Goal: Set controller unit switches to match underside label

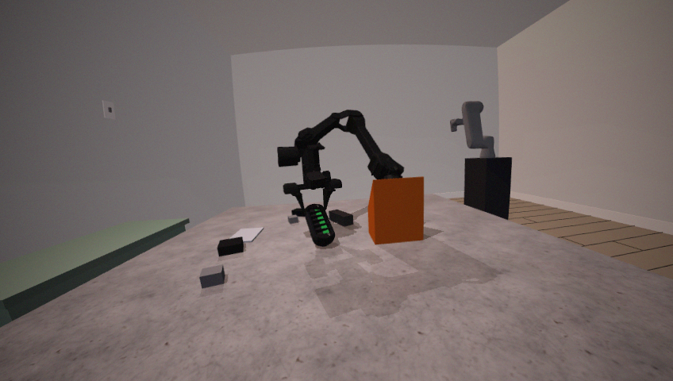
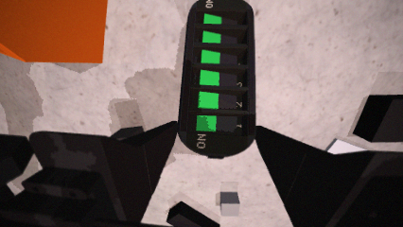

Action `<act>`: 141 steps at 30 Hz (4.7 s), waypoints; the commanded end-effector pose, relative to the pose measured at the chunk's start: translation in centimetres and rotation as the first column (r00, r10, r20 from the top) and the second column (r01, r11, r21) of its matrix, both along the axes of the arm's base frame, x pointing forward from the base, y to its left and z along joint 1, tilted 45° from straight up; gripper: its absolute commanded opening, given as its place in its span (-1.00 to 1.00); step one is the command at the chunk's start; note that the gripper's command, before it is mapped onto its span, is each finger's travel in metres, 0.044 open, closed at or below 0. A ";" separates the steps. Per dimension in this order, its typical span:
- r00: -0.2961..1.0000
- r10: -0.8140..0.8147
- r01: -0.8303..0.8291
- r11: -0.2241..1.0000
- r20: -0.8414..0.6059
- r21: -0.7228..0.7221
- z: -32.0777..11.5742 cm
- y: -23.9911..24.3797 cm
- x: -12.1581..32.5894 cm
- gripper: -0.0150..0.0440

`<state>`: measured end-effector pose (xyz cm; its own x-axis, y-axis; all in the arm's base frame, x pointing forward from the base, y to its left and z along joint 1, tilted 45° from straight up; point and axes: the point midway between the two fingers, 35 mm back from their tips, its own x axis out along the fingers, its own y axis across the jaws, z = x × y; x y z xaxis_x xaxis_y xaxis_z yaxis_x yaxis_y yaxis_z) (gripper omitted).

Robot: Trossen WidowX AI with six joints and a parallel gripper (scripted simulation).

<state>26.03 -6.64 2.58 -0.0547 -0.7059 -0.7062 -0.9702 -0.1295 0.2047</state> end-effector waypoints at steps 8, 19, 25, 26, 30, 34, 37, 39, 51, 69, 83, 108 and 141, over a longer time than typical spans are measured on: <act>1.000 0.008 -0.008 1.000 0.000 -0.015 -0.3 1.3 -0.2 0.65; 1.000 0.013 -0.013 0.999 0.003 -0.037 -0.5 2.2 -0.3 0.65; 1.000 0.016 -0.015 0.999 0.005 -0.049 -0.6 2.7 -0.4 0.65; 1.000 0.016 -0.016 0.999 0.005 -0.051 -0.6 2.8 -0.4 0.65; 1.000 0.018 -0.018 0.998 0.006 -0.059 -0.7 3.1 -0.5 0.65; 1.000 0.020 -0.019 0.998 0.007 -0.067 -0.8 3.4 -0.6 0.65; 1.000 0.021 -0.021 0.997 0.008 -0.073 -0.9 3.6 -0.6 0.65; 1.000 0.022 -0.021 0.997 0.008 -0.078 -0.9 3.8 -0.6 0.65; 1.000 0.028 -0.026 0.994 0.011 -0.102 -1.3 4.7 -0.9 0.65; 0.999 0.036 -0.034 0.990 0.015 -0.139 -1.9 6.1 -1.2 0.65; 0.999 0.043 -0.040 0.985 0.018 -0.168 -2.5 7.2 -1.5 0.65; 0.998 0.055 -0.049 0.975 0.023 -0.218 -3.7 9.0 -2.0 0.65; 0.999 0.050 -0.045 0.980 0.021 -0.193 -5.3 11.0 -2.6 0.65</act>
<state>23.74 4.14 -2.09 0.0188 -0.8401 -0.5421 -0.9680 -0.1509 0.2003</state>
